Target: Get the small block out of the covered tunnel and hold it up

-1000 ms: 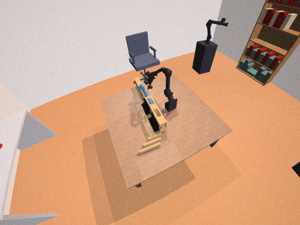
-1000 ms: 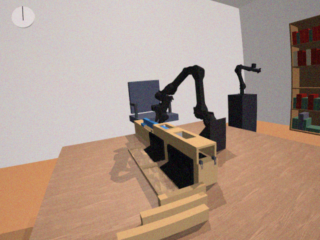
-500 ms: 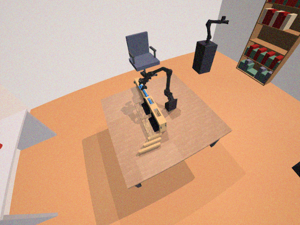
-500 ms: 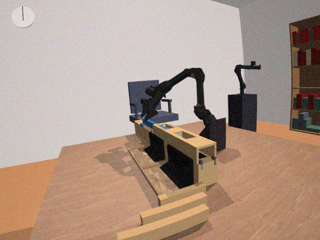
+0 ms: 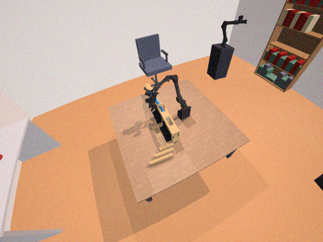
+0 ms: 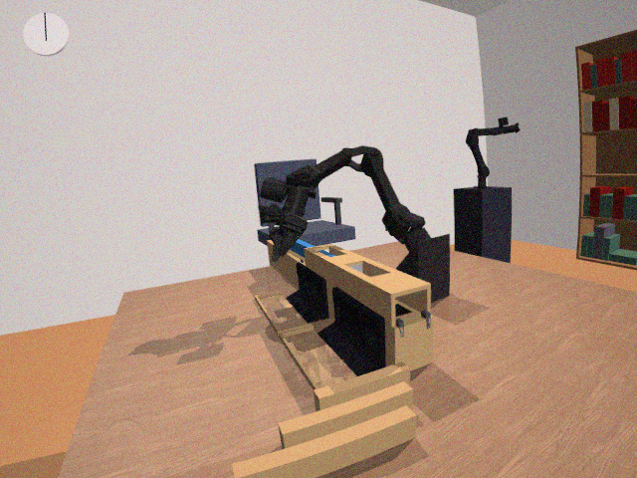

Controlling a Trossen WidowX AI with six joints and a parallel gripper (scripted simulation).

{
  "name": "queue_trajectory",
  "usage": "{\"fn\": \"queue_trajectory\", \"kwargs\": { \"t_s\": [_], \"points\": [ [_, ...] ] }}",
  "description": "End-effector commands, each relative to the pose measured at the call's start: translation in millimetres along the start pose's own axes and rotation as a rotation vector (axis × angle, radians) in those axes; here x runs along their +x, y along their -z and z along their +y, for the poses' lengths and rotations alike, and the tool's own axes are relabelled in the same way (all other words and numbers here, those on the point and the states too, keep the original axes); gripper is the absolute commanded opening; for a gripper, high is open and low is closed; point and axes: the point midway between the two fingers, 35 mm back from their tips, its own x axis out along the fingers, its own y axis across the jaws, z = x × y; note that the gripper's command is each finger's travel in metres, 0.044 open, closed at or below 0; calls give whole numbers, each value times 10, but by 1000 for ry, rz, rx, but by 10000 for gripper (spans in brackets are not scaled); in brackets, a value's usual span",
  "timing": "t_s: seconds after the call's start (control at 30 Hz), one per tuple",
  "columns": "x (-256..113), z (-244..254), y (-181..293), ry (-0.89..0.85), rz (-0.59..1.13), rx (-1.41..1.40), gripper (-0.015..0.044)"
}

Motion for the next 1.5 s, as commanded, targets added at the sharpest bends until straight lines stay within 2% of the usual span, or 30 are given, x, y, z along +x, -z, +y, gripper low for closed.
{"fn": "queue_trajectory", "kwargs": {
  "t_s": [0.0,0.23,0.43,0.57,0.7,0.83,1.13,1.37,1.47],
  "points": [
    [96,556,87,-31,66,9,440],
    [88,1621,418,-12,142,-15,440],
    [-71,2331,854,56,112,-62,440],
    [-194,2633,1126,94,51,-91,440],
    [-200,2646,1139,96,47,-92,440],
    [-219,2409,918,116,33,68,440],
    [-367,1326,353,218,-48,644,440],
    [-621,370,236,326,-153,1074,440],
    [-779,-58,288,378,-184,1154,440]
  ]
}}
